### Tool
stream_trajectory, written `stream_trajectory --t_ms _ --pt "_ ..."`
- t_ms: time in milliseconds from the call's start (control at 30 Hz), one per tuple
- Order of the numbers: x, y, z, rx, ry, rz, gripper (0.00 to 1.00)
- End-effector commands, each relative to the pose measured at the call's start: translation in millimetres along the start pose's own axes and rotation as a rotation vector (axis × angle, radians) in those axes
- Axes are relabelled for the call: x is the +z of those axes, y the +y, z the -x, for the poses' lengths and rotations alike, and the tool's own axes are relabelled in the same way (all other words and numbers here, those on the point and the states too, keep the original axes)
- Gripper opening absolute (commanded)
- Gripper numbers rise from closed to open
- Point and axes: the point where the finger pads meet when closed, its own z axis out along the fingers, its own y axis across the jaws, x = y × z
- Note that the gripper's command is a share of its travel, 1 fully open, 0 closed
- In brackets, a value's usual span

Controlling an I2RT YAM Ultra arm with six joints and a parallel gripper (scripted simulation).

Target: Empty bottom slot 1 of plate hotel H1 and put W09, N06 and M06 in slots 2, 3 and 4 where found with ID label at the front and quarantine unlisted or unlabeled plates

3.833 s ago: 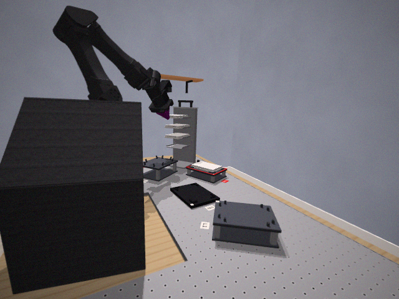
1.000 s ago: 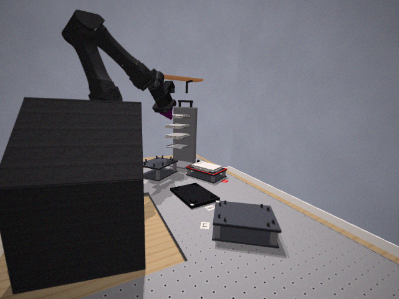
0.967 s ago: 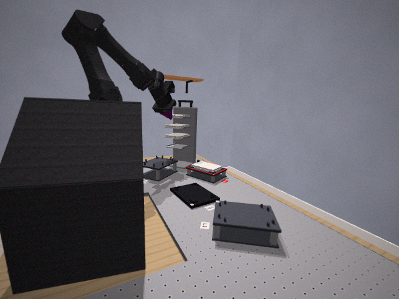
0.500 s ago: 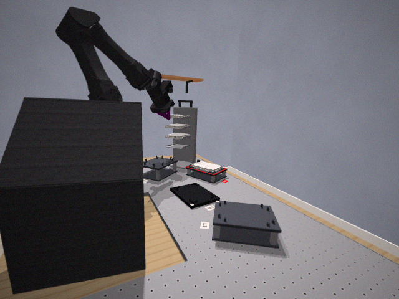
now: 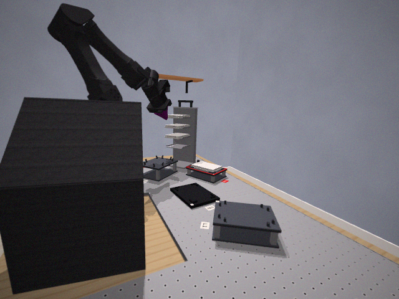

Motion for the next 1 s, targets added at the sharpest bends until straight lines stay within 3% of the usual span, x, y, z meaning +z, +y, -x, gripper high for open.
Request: stream_trajectory --t_ms 0,967 --pt "-10.1 -2.4 0.9 0.000 -0.018 -0.012 0.00" --pt "-39.7 -2.1 -30.9 -0.004 -0.015 -0.008 0.00"
